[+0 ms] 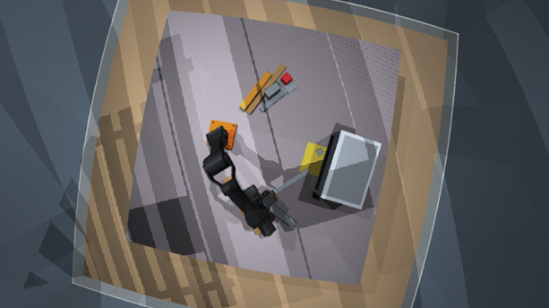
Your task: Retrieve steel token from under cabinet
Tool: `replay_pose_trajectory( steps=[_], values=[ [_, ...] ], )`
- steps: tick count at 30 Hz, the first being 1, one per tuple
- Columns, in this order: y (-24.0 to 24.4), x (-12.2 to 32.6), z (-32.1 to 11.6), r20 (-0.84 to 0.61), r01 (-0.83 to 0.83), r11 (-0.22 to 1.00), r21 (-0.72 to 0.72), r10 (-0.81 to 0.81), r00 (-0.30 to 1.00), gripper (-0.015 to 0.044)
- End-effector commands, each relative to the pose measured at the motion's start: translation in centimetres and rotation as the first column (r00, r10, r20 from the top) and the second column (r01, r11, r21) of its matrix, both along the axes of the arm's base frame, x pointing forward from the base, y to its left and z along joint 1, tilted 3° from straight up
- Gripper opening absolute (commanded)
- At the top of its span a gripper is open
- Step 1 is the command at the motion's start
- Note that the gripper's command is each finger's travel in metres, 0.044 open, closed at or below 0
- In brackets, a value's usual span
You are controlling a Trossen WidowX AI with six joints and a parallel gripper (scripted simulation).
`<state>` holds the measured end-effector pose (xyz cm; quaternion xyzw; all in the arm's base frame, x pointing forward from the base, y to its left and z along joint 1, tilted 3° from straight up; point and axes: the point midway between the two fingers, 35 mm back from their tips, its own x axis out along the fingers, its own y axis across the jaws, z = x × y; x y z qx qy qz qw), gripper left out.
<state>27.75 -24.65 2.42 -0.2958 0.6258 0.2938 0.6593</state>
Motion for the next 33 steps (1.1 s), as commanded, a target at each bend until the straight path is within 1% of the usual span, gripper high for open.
replay_pose_trajectory(
  steps=[1,33],
  values=[
    [0.7,0.7,0.1,0.004,-0.003,1.0,0.003,0.003,1.0,0.0],
    [5.0,4.5,0.4,0.007,-0.005,1.0,0.006,0.005,1.0,0.0]
  ],
)
